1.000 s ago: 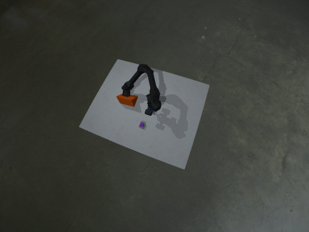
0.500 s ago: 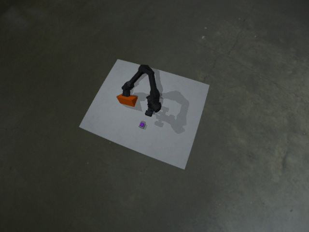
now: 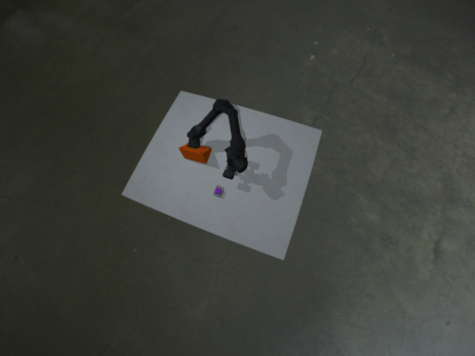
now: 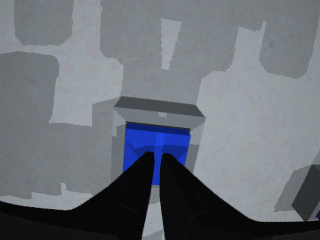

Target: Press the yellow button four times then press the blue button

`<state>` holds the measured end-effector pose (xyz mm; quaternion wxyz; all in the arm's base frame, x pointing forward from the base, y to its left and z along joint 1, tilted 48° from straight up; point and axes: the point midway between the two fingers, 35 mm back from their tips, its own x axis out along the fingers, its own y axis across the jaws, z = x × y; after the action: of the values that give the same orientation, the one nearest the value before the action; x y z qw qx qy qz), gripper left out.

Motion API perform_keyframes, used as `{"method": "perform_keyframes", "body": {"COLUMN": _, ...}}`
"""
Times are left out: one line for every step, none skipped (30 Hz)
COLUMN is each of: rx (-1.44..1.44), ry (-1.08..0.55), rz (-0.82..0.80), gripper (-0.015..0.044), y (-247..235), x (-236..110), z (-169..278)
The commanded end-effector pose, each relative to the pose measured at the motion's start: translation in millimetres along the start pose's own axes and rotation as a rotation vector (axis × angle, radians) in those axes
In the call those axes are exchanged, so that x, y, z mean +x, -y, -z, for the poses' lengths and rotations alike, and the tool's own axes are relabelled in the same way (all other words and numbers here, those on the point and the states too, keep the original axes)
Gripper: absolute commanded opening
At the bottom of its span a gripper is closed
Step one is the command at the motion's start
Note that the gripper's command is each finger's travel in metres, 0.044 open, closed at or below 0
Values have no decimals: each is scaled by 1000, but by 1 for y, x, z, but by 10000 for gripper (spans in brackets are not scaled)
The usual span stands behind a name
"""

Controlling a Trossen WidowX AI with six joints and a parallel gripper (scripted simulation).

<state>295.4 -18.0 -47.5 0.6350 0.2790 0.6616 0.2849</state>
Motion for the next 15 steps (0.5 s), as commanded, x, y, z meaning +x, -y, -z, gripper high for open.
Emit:
{"method": "perform_keyframes", "body": {"rx": 4, "ry": -1, "rz": -4, "gripper": 20, "y": -1, "x": 1, "z": 0}}
{"method": "perform_keyframes", "body": {"rx": 4, "ry": -1, "rz": -4, "gripper": 20, "y": -1, "x": 1, "z": 0}}
{"method": "perform_keyframes", "body": {"rx": 4, "ry": -1, "rz": -4, "gripper": 20, "y": -1, "x": 1, "z": 0}}
{"method": "perform_keyframes", "body": {"rx": 4, "ry": -1, "rz": -4, "gripper": 20, "y": -1, "x": 1, "z": 0}}
{"method": "perform_keyframes", "body": {"rx": 4, "ry": -1, "rz": -4, "gripper": 20, "y": -1, "x": 1, "z": 0}}
{"method": "perform_keyframes", "body": {"rx": 4, "ry": -1, "rz": -4, "gripper": 20, "y": -1, "x": 1, "z": 0}}
{"method": "perform_keyframes", "body": {"rx": 4, "ry": -1, "rz": -4, "gripper": 20, "y": -1, "x": 1, "z": 0}}
{"method": "perform_keyframes", "body": {"rx": 4, "ry": -1, "rz": -4, "gripper": 20, "y": -1, "x": 1, "z": 0}}
{"method": "perform_keyframes", "body": {"rx": 4, "ry": -1, "rz": -4, "gripper": 20, "y": -1, "x": 1, "z": 0}}
{"method": "perform_keyframes", "body": {"rx": 1, "ry": -1, "rz": 0, "gripper": 20, "y": 0, "x": -2, "z": 0}}
{"method": "perform_keyframes", "body": {"rx": 2, "ry": -1, "rz": -1, "gripper": 20, "y": 0, "x": -10, "z": 0}}
{"method": "perform_keyframes", "body": {"rx": 3, "ry": -1, "rz": -2, "gripper": 20, "y": 0, "x": -21, "z": 0}}
{"method": "perform_keyframes", "body": {"rx": 4, "ry": -1, "rz": -2, "gripper": 20, "y": -1, "x": -28, "z": 0}}
{"method": "perform_keyframes", "body": {"rx": 4, "ry": -2, "rz": -3, "gripper": 20, "y": -1, "x": -31, "z": 0}}
{"method": "perform_keyframes", "body": {"rx": 4, "ry": -2, "rz": -3, "gripper": 20, "y": -1, "x": -31, "z": 0}}
